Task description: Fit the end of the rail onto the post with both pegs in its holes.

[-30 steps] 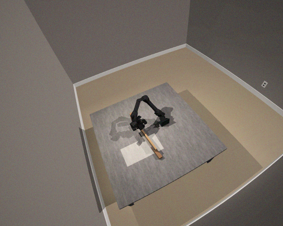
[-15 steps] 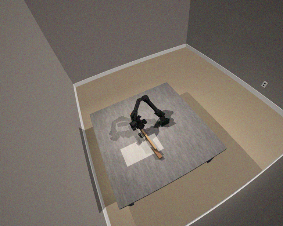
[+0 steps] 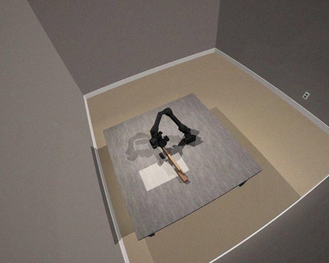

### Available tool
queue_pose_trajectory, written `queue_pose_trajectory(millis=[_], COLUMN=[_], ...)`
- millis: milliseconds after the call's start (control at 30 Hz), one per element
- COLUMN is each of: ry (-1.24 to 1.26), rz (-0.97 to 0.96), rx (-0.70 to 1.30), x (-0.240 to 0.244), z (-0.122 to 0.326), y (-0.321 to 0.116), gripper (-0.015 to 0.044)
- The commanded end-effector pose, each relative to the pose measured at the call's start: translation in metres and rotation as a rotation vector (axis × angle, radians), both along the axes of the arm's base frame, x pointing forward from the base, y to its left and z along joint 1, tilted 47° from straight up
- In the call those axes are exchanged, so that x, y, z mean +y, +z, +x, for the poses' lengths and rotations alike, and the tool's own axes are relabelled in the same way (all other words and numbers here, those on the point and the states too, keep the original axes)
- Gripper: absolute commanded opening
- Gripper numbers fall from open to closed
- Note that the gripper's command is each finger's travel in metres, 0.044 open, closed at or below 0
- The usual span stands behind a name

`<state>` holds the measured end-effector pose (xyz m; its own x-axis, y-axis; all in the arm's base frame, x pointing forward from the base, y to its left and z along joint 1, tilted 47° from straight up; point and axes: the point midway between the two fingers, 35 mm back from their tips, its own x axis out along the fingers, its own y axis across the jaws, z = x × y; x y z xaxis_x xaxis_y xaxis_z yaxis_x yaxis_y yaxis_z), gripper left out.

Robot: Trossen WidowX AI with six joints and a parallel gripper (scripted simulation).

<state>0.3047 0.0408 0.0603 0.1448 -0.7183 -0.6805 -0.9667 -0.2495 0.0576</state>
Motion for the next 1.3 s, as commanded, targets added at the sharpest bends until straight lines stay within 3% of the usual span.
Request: queue_pose_trajectory(millis=[0,1267], ry=[0.005,0.005], rz=[0.002,0.002], rx=[-0.003,-0.003], x=[-0.0006,-0.0078], z=[0.0006,0.0035], y=[0.0033,0.0126], gripper=[0.0,0.0])
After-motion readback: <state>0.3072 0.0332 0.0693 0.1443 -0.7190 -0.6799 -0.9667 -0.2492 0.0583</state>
